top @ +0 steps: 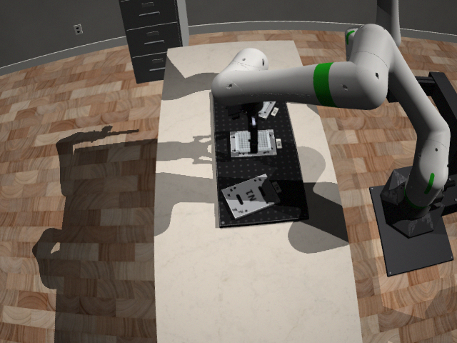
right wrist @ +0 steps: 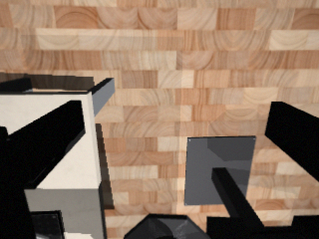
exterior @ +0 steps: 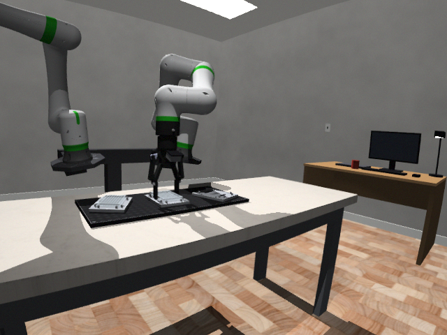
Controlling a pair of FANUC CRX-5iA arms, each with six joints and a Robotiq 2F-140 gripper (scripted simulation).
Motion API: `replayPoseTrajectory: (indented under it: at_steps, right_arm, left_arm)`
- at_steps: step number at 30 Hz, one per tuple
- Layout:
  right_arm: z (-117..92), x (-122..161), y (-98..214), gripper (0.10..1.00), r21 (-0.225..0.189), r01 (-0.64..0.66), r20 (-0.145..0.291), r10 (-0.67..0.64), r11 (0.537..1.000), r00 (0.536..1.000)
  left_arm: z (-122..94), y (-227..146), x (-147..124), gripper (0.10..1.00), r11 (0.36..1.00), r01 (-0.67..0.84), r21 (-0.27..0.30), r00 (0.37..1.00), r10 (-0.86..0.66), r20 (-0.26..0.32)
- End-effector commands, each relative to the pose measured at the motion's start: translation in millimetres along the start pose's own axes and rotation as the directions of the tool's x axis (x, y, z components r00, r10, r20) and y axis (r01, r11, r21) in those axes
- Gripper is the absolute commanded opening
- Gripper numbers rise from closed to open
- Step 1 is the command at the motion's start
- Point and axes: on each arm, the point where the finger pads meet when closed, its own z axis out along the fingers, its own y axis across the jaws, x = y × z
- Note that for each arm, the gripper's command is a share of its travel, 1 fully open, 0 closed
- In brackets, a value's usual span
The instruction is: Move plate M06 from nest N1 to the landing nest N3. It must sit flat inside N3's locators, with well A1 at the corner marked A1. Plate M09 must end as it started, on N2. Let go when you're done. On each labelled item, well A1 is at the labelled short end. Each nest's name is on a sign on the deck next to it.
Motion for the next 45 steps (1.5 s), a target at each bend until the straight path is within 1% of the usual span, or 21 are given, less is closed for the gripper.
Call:
replayPoseTrajectory:
  at_steps: [1,6,7,45]
  right_arm:
    - [-0.8,0.2,0.2,1.000,0.000,0.000,-0.002,0.000,1.000,1.000]
    - [-0.8,0.2,0.2,1.000,0.000,0.000,-0.002,0.000,1.000,1.000]
    - [-0.8,0.2,0.2,1.000,0.000,0.000,-0.002,0.000,1.000,1.000]
    - [-0.8,0.2,0.2,1.000,0.000,0.000,-0.002,0.000,1.000,1.000]
  left_arm:
    - [-1.5,0.6,0.7,0.610,1.000,0.000,-0.002,1.000,0.000,-0.002]
    - [-1.5,0.6,0.7,0.610,1.000,0.000,-0.002,1.000,0.000,-0.002]
    - [-1.5,0.6,0.7,0.698,1.000,0.000,-0.002,1.000,0.000,-0.002]
    - [-1.5,0.6,0.7,0.698,1.000,0.000,-0.002,1.000,0.000,-0.002]
